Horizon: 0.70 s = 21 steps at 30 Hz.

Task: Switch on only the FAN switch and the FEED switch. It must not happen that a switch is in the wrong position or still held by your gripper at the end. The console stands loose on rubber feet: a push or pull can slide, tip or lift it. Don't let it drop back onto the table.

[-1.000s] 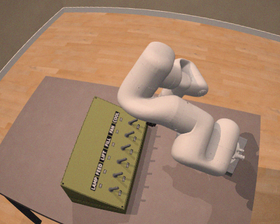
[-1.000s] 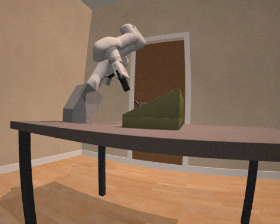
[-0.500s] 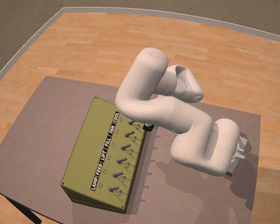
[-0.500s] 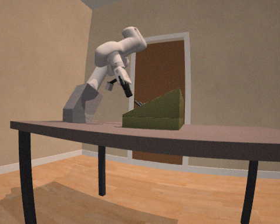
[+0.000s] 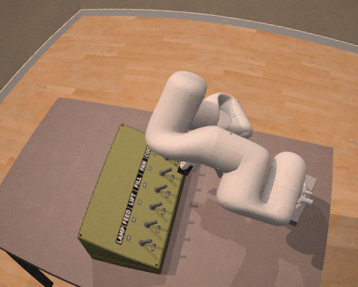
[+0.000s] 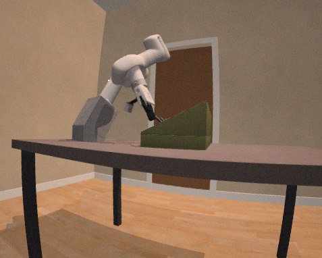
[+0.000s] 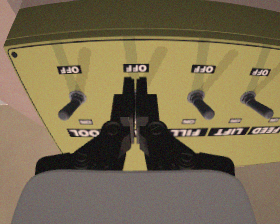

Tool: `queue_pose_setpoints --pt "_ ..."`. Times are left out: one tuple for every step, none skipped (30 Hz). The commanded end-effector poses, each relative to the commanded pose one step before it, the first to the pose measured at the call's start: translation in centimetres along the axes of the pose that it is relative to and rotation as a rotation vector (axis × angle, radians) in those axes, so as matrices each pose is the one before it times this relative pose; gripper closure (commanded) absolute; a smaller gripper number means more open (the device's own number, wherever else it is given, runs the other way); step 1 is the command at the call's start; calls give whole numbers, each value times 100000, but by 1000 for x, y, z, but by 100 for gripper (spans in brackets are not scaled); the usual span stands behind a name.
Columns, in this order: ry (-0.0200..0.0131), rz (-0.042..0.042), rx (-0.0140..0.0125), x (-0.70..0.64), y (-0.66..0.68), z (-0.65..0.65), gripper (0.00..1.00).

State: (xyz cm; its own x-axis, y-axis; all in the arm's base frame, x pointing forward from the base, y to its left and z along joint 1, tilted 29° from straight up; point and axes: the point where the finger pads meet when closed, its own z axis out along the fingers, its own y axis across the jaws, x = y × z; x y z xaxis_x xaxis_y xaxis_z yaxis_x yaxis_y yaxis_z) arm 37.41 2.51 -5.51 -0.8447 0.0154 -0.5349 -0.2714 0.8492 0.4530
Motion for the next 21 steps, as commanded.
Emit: queue_pose_setpoints --pt "-201 -90 119 -90 -63 893 100" --pt "-1 1 0 0 2 217 100" --pt "0 -1 0 0 2 196 100" --pt "0 0 0 0 1 175 100" --pt "-1 1 0 0 2 152 100" --pt "0 -1 0 0 1 131 100" --pt "0 -1 0 0 1 110 100" --pt "0 0 0 0 1 89 100" --pt "0 0 0 0 1 70 100" --pt "0 0 0 0 1 52 100" --pt "0 0 0 0 1 36 100" --pt "0 0 0 0 0 0 100" --pt "0 0 0 0 0 0 100" --pt "0 0 0 0 0 23 100" --pt "0 0 0 0 0 12 100" --pt "0 0 0 0 0 5 100" --pt "0 0 0 0 0 1 100" --pt "0 0 0 0 0 0 100" --pt "0 0 0 0 0 0 100" --pt "0 0 0 0 0 0 100" --pt "0 0 0 0 0 0 100"
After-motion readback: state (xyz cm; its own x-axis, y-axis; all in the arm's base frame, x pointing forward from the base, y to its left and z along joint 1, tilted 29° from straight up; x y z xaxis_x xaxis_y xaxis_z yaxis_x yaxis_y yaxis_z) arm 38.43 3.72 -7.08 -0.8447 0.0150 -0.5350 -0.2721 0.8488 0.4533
